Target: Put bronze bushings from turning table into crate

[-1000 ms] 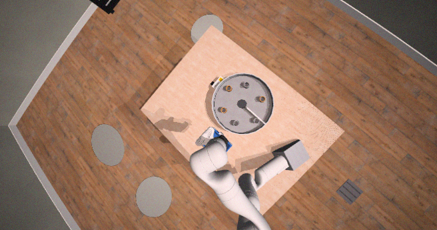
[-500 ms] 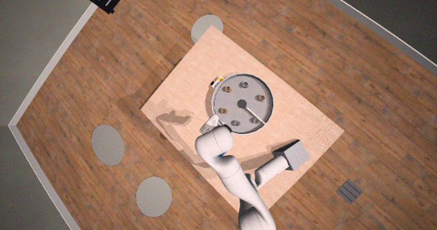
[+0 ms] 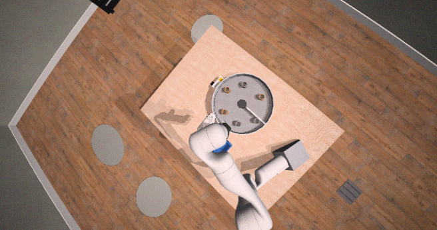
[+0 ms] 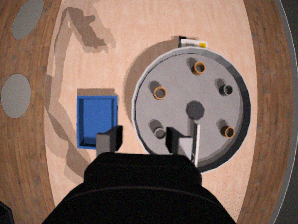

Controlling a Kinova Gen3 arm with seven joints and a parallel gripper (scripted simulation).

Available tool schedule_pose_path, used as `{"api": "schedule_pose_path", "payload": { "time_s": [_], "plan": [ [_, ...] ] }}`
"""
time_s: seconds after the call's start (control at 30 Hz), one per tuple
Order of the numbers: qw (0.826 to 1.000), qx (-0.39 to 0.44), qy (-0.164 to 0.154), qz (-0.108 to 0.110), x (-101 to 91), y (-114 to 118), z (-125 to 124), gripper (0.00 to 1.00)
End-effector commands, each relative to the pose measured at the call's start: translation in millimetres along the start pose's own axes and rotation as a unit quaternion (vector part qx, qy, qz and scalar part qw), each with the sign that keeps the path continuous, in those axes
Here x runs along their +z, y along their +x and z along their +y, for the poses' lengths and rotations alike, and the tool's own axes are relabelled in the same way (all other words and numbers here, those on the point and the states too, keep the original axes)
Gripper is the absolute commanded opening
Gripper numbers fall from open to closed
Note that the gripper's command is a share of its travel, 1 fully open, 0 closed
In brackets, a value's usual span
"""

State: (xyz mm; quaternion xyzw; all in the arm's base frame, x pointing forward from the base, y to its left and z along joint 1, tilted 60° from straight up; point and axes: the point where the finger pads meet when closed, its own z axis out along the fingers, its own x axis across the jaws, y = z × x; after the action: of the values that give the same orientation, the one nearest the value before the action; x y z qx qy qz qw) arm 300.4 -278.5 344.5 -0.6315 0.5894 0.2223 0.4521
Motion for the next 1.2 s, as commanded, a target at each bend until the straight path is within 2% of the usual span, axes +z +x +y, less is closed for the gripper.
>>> {"api": "schedule_pose_path", "payload": {
  "time_s": [0.0, 0.33, 0.5, 0.9, 1.07, 1.17],
  "plan": [
    [1.000, -0.005, -0.005, 0.006, 1.4, -3.4, -3.6, 1.00],
    [1.000, -0.005, -0.005, 0.006, 1.4, -3.4, -3.6, 1.00],
    [1.000, -0.005, -0.005, 0.006, 35.2, 26.1, 35.5, 1.00],
    [1.000, -0.005, -0.005, 0.006, 35.2, 26.1, 35.5, 1.00],
    [1.000, -0.005, -0.006, 0.006, 69.4, 55.4, 74.2, 1.00],
    [1.000, -0.005, -0.006, 0.006, 69.4, 55.4, 74.2, 1.00]
  ]
}}
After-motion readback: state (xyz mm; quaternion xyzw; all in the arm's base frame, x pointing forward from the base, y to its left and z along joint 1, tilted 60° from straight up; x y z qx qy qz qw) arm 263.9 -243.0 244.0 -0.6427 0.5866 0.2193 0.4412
